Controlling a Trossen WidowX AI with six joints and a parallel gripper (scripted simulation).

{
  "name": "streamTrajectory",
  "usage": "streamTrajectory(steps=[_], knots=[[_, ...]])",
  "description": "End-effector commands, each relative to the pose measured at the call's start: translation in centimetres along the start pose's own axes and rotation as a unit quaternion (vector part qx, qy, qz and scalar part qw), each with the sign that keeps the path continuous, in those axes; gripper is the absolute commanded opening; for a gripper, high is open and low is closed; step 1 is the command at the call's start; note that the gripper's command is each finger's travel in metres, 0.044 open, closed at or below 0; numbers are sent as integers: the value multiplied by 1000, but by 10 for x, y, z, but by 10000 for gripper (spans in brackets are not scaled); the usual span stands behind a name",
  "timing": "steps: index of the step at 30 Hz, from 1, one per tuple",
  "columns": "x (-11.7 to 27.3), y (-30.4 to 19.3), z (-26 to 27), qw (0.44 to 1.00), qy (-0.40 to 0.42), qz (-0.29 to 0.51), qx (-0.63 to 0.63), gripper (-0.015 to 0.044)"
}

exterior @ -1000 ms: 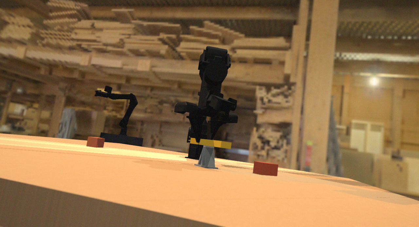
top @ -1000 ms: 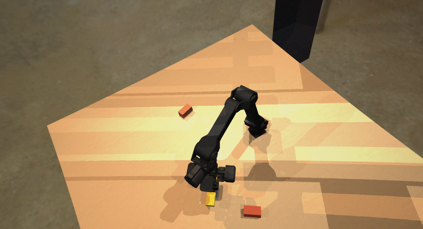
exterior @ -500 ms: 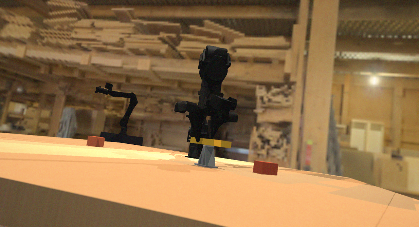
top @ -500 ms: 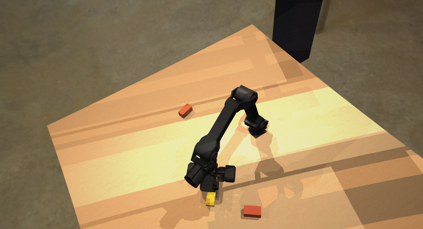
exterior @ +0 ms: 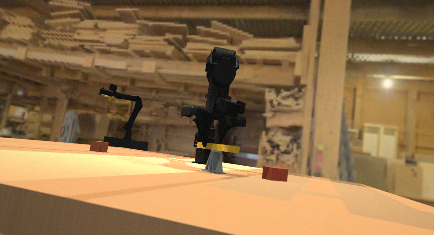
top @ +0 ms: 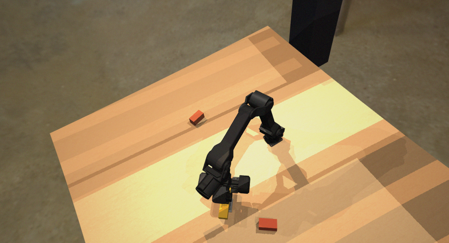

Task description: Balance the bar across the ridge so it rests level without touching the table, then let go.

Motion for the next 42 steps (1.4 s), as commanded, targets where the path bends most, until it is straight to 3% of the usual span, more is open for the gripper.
streamTrajectory(steps=[1, 4, 14, 18, 27, 42], knots=[[0, 0, 0, 1000, 0, 0, 0, 185], [0, 0, 0, 1000, 0, 0, 0, 185], [0, 0, 0, 1000, 0, 0, 0, 440], [7, 1, 0, 1000, 0, 0, 0, 440], [98, 0, 0, 1000, 0, 0, 0, 440], [100, 0, 0, 1000, 0, 0, 0, 440]])
Point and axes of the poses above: the point midway between the two fingers, 35 mm back from their tips, its own x axis back along the fingers, its own z axis across the jaws, y = z × x, the point moved 10 cm from there along x, back along the fingers, and after that the axes turned 14 degrees about -x, right-handed, at the moved point
